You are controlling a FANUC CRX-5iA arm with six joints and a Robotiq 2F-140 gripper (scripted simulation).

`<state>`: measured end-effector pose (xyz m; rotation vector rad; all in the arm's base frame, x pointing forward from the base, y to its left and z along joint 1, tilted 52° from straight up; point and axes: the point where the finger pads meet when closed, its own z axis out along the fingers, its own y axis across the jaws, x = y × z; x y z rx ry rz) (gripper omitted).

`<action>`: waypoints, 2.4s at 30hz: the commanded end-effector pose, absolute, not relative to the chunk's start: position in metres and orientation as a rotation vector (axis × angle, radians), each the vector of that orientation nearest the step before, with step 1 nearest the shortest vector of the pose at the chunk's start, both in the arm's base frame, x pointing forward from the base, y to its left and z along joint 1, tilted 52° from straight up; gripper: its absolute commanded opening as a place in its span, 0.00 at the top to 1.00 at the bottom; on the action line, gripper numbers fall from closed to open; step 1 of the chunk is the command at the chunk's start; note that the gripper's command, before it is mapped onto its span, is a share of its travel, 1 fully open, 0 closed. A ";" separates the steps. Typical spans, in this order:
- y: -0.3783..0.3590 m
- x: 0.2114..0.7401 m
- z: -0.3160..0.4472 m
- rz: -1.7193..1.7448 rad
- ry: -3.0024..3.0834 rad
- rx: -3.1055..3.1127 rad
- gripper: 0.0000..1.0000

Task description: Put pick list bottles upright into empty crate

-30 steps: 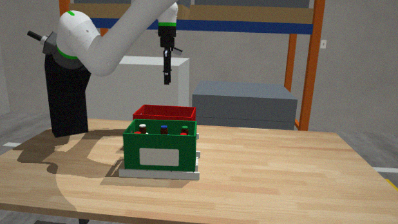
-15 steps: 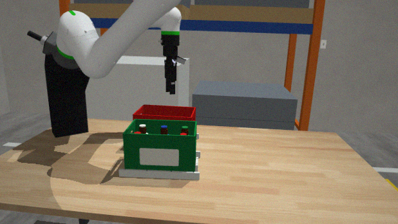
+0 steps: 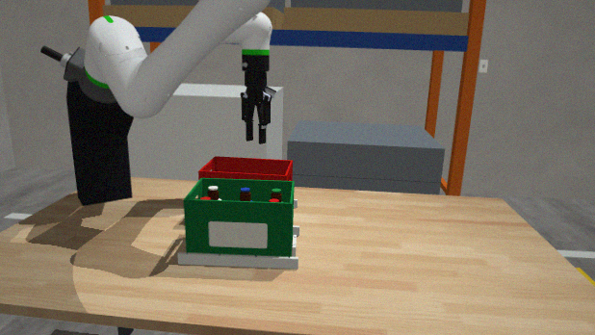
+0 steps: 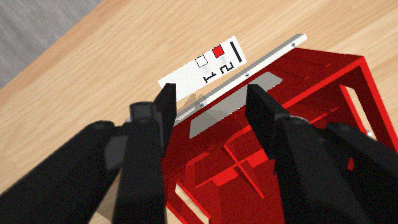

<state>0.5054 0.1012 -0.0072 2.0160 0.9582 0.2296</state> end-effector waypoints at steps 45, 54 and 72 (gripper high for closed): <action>0.102 0.506 -0.007 -0.066 1.450 1.693 0.56; 0.102 0.506 -0.007 -0.066 1.450 1.693 0.56; 0.094 0.502 0.005 -0.121 1.534 1.619 0.56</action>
